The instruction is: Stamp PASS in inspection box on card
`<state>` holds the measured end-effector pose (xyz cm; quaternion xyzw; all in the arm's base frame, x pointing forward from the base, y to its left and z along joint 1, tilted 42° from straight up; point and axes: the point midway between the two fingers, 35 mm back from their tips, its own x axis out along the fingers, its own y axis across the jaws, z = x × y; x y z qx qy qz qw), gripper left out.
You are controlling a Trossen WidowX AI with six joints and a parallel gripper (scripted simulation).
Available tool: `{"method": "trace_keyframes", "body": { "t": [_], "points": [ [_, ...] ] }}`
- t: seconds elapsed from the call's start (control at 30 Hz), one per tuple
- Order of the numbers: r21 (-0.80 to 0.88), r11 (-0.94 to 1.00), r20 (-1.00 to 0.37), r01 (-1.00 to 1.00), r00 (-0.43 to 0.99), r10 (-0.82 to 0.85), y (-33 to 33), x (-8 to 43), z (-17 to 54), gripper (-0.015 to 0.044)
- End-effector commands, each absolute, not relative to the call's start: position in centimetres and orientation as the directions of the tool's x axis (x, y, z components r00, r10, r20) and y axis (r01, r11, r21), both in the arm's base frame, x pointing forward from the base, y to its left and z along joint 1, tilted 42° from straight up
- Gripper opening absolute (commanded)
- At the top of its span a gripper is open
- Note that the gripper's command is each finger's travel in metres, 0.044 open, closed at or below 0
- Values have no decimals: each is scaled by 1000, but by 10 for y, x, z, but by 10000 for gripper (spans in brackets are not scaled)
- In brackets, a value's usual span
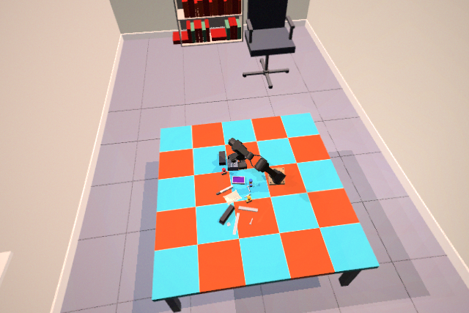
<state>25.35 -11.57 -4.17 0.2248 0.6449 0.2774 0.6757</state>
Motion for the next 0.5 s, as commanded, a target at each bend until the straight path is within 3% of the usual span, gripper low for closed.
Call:
{"method": "trace_keyframes", "body": {
  "t": [0.0,0.47],
  "points": [
    [658,748,-750,-88,15,661,-119,254,-39,0],
    [658,748,-750,-88,15,661,-123,253,-34,0]
  ]
}}
